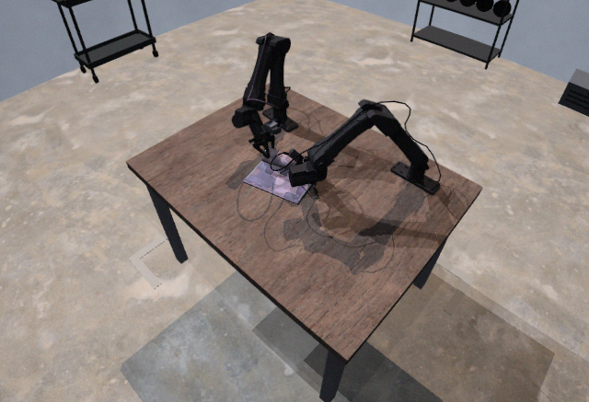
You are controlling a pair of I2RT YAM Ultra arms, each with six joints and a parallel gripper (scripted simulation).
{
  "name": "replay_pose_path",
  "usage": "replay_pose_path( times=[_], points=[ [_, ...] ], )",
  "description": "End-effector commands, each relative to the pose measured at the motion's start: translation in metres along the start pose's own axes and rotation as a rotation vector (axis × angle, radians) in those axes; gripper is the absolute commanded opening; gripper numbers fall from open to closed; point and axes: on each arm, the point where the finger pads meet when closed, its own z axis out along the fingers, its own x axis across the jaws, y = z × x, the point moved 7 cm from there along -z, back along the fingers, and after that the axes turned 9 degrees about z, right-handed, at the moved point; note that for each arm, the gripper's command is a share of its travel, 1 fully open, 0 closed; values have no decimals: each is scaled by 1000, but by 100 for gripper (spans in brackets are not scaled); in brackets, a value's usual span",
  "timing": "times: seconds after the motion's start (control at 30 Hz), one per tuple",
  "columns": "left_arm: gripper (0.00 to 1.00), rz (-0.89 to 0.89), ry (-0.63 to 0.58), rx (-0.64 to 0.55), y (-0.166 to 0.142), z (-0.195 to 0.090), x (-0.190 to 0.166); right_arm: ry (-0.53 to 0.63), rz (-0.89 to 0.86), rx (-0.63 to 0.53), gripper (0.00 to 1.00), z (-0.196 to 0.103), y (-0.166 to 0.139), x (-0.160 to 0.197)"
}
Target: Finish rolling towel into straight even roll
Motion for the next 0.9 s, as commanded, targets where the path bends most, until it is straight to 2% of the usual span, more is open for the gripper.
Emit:
replay_pose_path(
  times=[0.0,0.2,0.7,0.87],
  points=[
    [30,-2,-6,-3,2,-3,1,-20,-19,-15,32,-1,8,-12],
    [30,-2,-6,-3,2,-3,1,-20,-19,-15,31,-1,8,-12],
    [85,-2,-6,-3,9,-10,-6,-20,-19,-15,31,-1,8,-12],
    [85,-2,-6,-3,9,-15,-6,-12,-12,-13,31,-1,8,-12]
  ],
)
